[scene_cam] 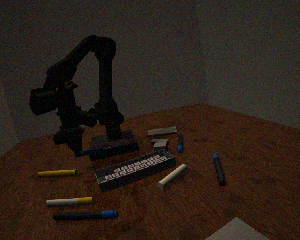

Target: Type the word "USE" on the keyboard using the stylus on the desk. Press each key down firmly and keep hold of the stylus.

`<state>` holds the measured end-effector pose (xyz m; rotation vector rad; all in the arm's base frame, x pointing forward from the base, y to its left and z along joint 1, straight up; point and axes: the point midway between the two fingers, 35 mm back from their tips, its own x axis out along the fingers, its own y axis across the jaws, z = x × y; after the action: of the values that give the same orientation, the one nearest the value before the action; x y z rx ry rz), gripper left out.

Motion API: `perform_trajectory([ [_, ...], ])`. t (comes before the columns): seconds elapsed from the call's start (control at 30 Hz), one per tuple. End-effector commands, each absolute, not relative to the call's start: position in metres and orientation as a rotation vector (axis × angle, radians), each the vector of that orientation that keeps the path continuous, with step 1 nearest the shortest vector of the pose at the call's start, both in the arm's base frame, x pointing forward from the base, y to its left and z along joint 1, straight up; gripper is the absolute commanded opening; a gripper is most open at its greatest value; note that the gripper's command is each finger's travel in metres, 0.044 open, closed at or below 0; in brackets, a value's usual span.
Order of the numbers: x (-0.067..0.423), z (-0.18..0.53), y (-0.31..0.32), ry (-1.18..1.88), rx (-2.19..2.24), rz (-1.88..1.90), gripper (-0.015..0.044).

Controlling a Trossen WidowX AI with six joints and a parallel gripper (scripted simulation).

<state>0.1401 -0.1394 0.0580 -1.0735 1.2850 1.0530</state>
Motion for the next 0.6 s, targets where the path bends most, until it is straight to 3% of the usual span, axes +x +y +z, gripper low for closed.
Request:
perform_trajectory([
  [0.0, 0.155, 0.061, -0.141, 1.225, -1.187, 1.151, 0.0],
  [0.37, 0.204, 0.063, -0.135, 0.939, -1.572, 1.53, 0.0],
  [0.57, 0.208, 0.063, -0.134, 0.919, -1.594, 1.552, 0.0],
])
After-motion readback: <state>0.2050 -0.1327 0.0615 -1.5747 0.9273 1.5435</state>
